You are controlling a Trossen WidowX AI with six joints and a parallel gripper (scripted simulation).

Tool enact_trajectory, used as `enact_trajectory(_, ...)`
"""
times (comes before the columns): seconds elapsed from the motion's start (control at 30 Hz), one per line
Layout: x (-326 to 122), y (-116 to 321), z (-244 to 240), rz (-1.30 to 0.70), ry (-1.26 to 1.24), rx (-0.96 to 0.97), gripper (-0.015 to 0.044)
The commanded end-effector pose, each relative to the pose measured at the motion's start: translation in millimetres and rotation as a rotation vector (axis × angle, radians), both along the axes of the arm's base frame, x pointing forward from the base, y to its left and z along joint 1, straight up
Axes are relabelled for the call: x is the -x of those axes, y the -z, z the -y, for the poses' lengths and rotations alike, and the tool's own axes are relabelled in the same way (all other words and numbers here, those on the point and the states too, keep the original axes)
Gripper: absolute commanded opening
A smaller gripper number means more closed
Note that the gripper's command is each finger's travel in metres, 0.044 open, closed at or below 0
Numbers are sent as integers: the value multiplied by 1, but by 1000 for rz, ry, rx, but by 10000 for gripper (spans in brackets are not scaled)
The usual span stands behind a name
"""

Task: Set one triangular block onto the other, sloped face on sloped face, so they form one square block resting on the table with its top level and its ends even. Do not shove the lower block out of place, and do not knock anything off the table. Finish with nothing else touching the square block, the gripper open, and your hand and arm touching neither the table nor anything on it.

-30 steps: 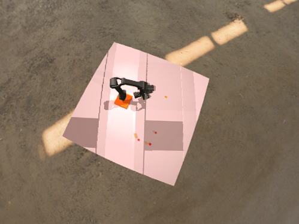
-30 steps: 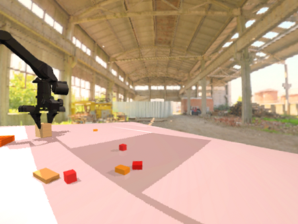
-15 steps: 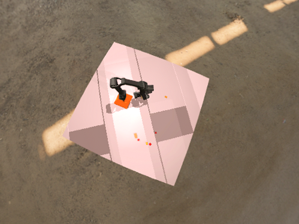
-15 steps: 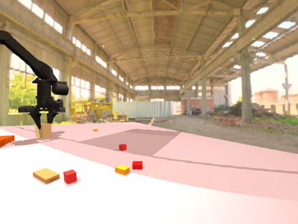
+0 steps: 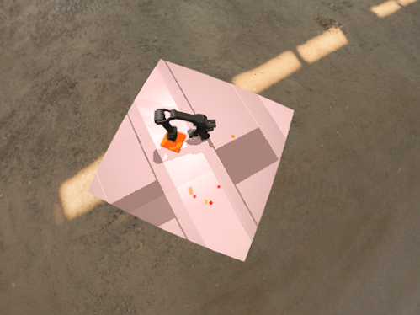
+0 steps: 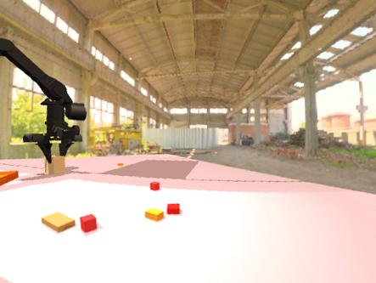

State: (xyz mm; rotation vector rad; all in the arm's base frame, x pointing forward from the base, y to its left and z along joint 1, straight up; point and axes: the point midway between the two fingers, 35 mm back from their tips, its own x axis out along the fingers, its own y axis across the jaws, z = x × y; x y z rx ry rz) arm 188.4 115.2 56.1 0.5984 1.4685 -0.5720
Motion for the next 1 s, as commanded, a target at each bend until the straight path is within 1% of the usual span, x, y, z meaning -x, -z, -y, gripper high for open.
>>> enact_trajectory(0.0, 0, 0, 0, 0, 0, 0, 131)
enact_trajectory(0.4, 0, 0, 0, 0, 0, 0, 440)
enact_trajectory(0.67, 0, -2, 0, 0, 0, 0, 440)
enact_trajectory(0.73, -2, -17, -2, 0, 0, 0, 440)
enact_trajectory(0.97, 1, -102, 0, 0, 0, 0, 440)
